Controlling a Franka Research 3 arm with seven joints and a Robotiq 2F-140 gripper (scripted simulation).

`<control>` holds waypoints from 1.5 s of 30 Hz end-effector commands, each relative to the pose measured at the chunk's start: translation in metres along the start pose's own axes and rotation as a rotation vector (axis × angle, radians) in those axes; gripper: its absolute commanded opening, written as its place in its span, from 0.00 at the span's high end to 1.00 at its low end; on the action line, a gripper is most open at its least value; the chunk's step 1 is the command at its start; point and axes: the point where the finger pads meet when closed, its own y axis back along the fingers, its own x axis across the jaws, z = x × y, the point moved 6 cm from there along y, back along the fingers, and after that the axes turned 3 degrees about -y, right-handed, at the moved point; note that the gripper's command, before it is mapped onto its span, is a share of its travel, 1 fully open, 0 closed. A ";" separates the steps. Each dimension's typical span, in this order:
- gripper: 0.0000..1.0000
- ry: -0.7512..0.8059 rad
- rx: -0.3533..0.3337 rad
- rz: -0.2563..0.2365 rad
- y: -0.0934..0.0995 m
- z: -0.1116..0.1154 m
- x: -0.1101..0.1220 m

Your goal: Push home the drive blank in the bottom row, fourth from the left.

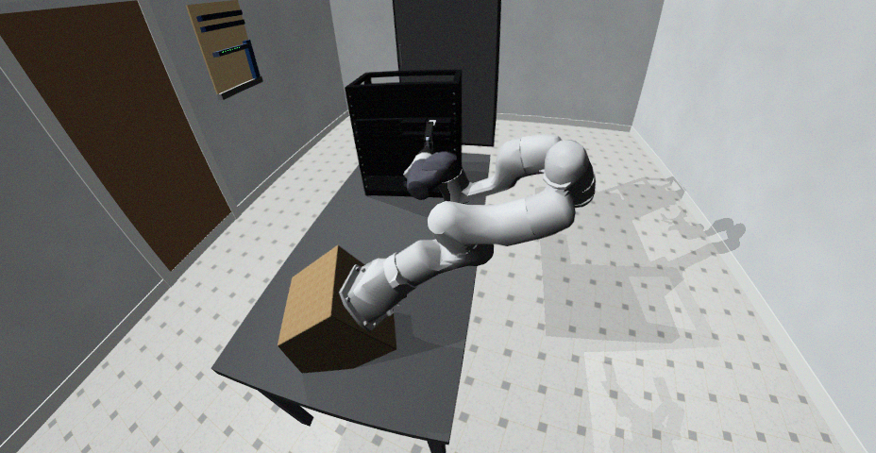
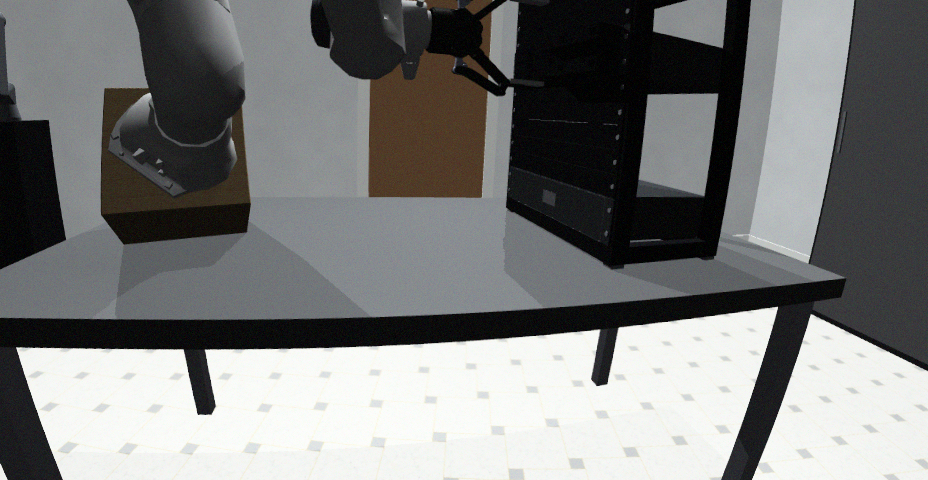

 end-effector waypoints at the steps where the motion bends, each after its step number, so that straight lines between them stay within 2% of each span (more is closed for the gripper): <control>1: 0.00 0.006 0.000 0.001 -0.001 0.001 0.000; 16: 0.00 0.006 0.000 0.001 -0.001 0.001 0.000; 17: 1.00 0.006 0.000 0.001 -0.001 0.001 0.000; 45: 1.00 0.006 0.000 0.001 -0.001 0.001 0.000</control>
